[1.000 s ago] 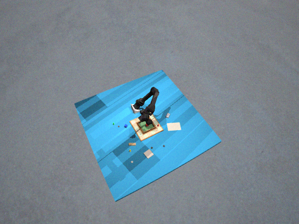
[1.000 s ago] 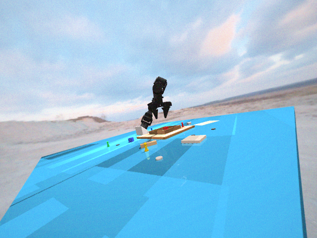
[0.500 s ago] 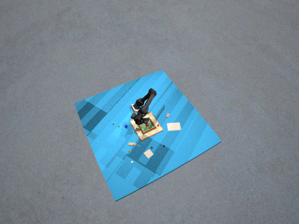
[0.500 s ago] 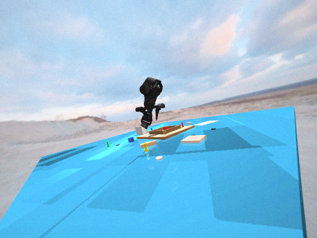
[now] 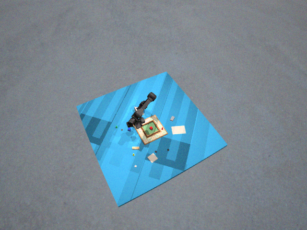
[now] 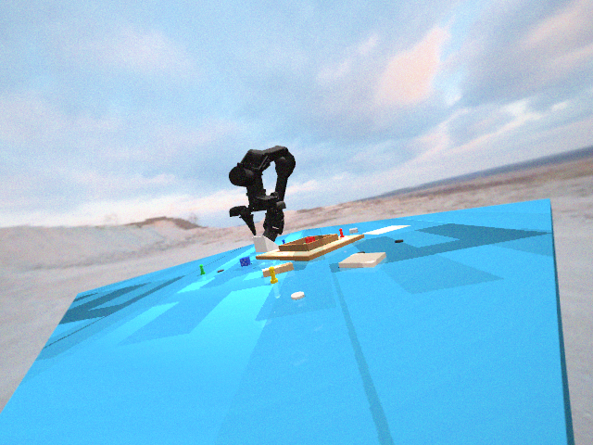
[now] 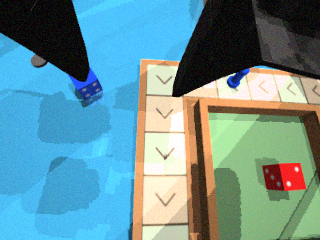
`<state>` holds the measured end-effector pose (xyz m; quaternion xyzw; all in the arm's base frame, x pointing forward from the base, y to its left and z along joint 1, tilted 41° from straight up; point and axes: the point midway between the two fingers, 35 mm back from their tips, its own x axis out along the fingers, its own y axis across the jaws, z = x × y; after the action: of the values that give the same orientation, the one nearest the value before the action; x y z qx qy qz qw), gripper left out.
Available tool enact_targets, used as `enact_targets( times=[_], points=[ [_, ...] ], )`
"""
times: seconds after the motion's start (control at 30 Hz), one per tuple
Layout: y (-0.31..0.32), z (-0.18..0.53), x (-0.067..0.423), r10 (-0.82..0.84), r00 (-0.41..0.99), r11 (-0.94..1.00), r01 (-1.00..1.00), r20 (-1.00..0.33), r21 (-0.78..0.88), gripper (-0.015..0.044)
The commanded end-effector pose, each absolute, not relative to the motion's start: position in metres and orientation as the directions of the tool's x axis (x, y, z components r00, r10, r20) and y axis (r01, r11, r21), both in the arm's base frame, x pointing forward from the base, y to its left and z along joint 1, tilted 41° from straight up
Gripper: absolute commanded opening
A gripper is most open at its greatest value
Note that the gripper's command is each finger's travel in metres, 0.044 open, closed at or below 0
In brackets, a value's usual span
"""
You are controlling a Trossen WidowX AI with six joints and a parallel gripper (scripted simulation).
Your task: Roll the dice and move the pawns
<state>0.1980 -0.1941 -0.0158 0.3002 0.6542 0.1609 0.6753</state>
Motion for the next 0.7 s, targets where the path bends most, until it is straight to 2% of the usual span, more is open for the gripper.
enact_targets(
  times=[0.0, 0.13, 0.67],
  points=[
    [-0.22, -0.063, 0.155, 0.626, 0.103, 0.737, -0.403, -0.773, 0.543, 0.0275],
    [-0.224, -0.075, 0.144, 0.632, 0.109, 0.682, -0.549, -0.767, 0.484, 0.0275],
    [-0.216, -0.086, 0.149, 0.632, 0.11, 0.681, -0.55, -0.767, 0.483, 0.0275]
  ],
)
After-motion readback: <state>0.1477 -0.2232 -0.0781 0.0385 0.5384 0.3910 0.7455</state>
